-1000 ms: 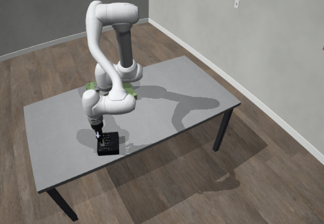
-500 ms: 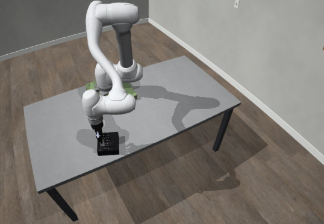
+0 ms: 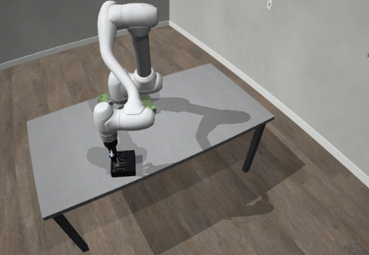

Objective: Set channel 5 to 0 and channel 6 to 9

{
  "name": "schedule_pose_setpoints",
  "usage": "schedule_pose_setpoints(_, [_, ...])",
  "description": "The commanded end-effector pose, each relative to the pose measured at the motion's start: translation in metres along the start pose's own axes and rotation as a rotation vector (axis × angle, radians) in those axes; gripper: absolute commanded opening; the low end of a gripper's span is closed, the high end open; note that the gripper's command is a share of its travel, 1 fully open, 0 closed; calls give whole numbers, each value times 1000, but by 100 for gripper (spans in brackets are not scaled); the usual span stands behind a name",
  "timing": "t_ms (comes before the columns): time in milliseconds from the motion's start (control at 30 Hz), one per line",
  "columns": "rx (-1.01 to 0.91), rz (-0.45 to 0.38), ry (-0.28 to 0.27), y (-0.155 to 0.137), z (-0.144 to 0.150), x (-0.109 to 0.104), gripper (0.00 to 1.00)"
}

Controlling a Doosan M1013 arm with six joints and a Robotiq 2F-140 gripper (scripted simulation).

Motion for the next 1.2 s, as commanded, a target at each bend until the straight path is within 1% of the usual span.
schedule_pose_setpoints(0, [0, 0, 0, 0, 0, 1, 10])
schedule_pose_setpoints(533, [0, 0, 0, 0, 0, 10, 10])
schedule_pose_setpoints(1167, [0, 0, 0, 0, 0, 11, 10])
Point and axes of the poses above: the point where the finger pads meet when closed, its own x axis out along the fingers, its own z axis across the jaws, y = z × x, the point moved 8 cm from there along -x, back along the fingers, and after that the axes turned 11 degrees about -x, right-handed, at the moved point
